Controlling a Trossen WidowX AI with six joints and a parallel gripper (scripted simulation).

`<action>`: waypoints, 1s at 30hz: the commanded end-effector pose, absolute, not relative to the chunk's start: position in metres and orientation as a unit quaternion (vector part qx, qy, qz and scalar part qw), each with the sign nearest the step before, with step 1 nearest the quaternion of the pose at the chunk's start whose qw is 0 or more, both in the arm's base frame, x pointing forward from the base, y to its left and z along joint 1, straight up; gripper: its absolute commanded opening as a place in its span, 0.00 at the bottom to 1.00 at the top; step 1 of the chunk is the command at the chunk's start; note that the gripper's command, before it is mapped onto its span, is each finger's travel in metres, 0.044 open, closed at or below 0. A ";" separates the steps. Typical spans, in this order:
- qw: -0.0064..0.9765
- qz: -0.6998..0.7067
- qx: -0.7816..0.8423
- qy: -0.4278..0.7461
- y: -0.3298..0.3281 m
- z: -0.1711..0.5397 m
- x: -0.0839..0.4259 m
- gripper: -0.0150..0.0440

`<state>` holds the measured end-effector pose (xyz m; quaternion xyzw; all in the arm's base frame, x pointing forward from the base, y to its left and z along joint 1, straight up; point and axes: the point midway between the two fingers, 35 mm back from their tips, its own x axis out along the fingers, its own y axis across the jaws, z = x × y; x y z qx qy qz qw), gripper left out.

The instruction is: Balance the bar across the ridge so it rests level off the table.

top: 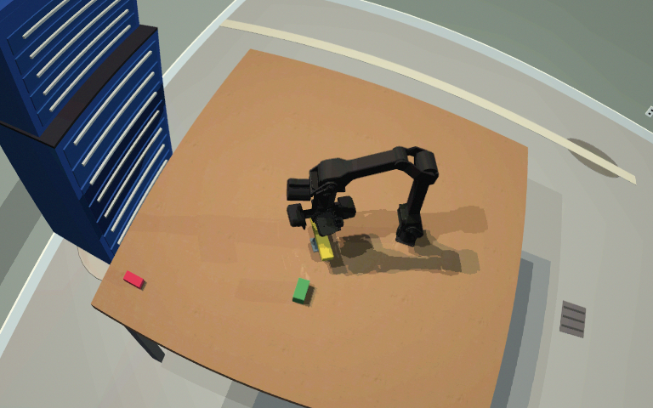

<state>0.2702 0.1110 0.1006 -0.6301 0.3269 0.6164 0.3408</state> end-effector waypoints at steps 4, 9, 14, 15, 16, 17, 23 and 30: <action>0.341 0.616 -0.630 0.327 0.112 0.144 0.274 1.00; 0.341 0.616 -0.630 0.327 0.110 0.198 0.268 1.00; 0.341 0.616 -0.630 0.327 0.110 0.200 0.268 1.00; 0.341 0.616 -0.630 0.327 0.110 0.200 0.268 1.00; 0.341 0.616 -0.630 0.327 0.110 0.200 0.268 1.00; 0.341 0.616 -0.630 0.327 0.110 0.200 0.268 1.00; 0.341 0.616 -0.630 0.327 0.110 0.200 0.268 1.00; 0.341 0.616 -0.630 0.327 0.110 0.200 0.268 1.00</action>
